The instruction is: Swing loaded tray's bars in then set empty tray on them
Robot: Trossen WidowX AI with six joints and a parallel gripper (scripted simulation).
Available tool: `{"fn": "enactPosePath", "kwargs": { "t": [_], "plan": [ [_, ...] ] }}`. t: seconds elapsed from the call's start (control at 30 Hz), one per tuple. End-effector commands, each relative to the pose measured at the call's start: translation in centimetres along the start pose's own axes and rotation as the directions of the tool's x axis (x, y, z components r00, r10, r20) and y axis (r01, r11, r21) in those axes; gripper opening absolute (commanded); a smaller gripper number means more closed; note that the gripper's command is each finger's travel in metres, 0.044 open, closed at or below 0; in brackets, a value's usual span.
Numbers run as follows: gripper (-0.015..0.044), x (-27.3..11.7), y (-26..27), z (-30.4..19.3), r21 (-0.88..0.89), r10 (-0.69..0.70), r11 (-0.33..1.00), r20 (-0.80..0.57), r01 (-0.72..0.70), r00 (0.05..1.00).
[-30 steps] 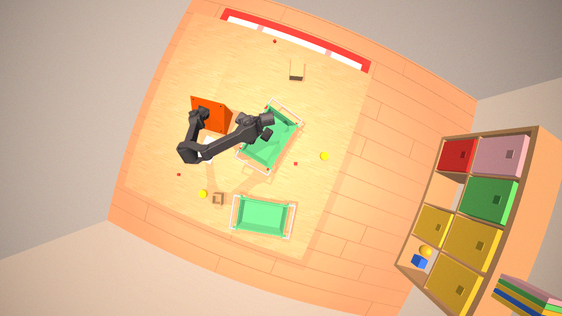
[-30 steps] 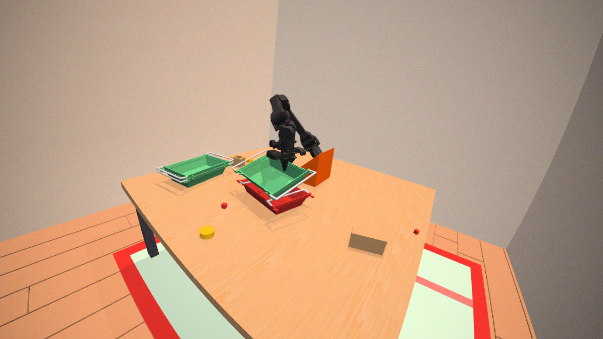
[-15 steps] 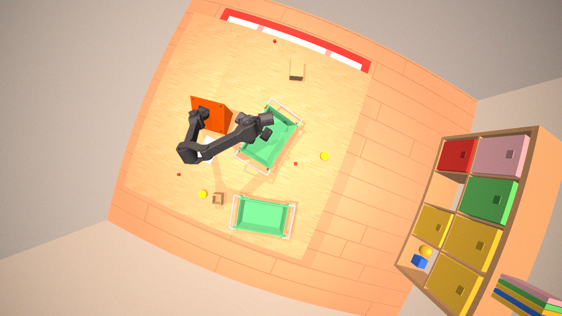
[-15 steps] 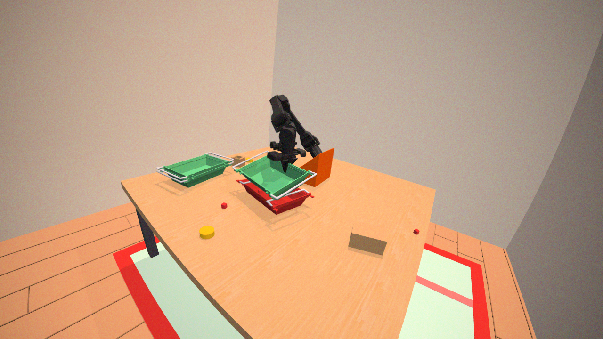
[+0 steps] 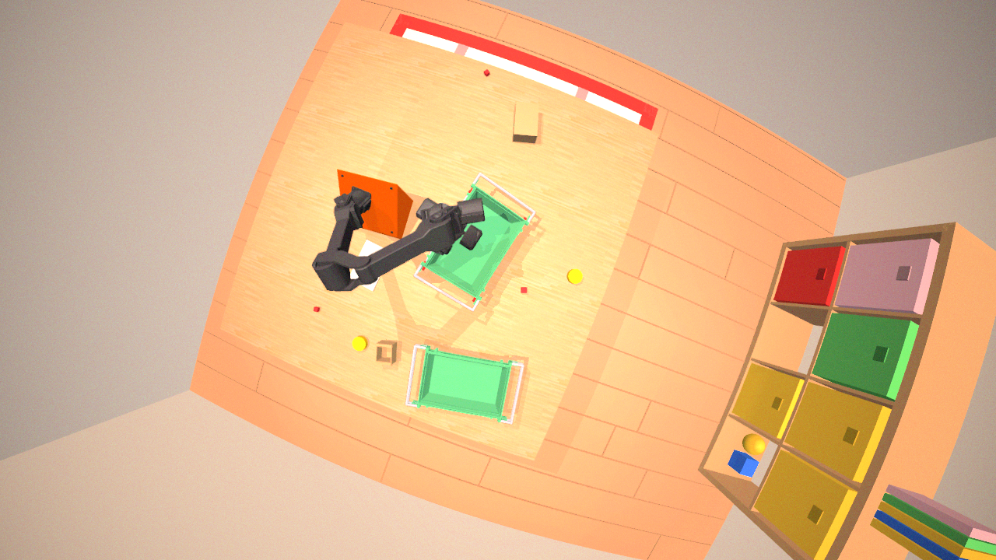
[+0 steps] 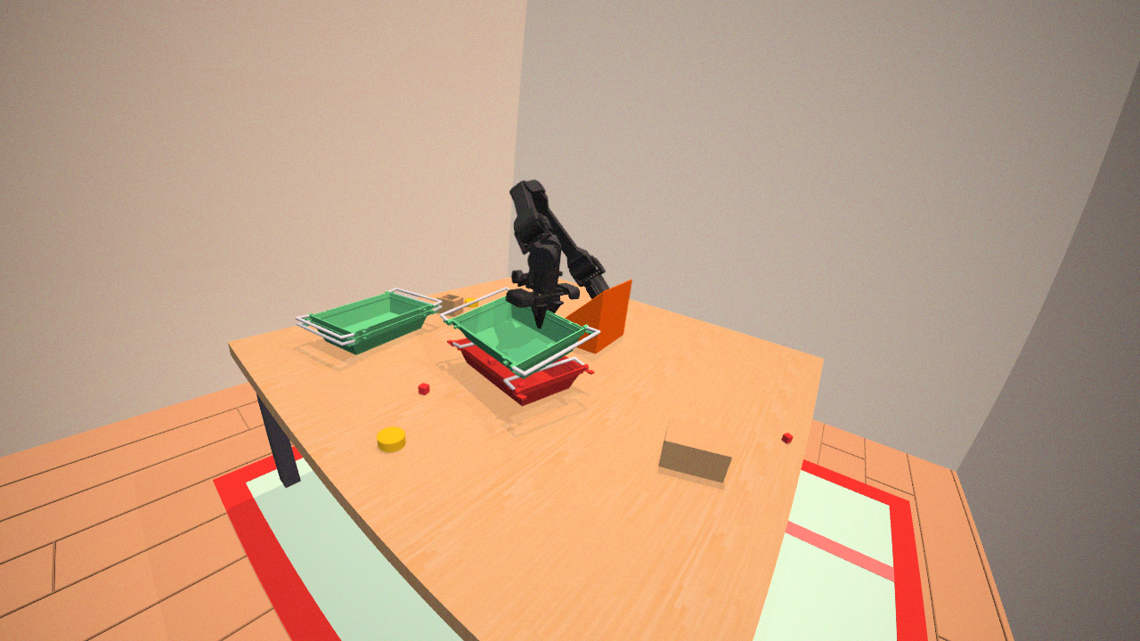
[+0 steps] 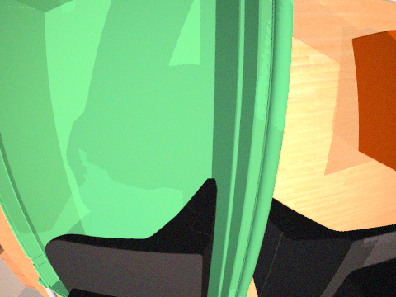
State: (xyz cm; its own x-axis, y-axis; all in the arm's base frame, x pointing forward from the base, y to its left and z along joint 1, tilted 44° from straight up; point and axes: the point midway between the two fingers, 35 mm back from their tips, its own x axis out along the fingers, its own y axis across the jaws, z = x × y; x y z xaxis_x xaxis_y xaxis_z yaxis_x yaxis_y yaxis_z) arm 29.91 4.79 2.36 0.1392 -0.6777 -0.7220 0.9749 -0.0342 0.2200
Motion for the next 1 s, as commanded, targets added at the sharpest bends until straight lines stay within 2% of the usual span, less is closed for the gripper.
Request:
{"fn": "enactPosePath", "kwargs": {
  "t": [0.0,0.97],
  "plan": [
    [0.0000,0.61,-0.49,0.14,-0.006,-0.021,1.000,0.000,0.021,1.000],
    [0.0000,1.51,-0.85,0.13,-0.006,-0.021,1.000,0.000,0.021,1.000]
  ]
}}
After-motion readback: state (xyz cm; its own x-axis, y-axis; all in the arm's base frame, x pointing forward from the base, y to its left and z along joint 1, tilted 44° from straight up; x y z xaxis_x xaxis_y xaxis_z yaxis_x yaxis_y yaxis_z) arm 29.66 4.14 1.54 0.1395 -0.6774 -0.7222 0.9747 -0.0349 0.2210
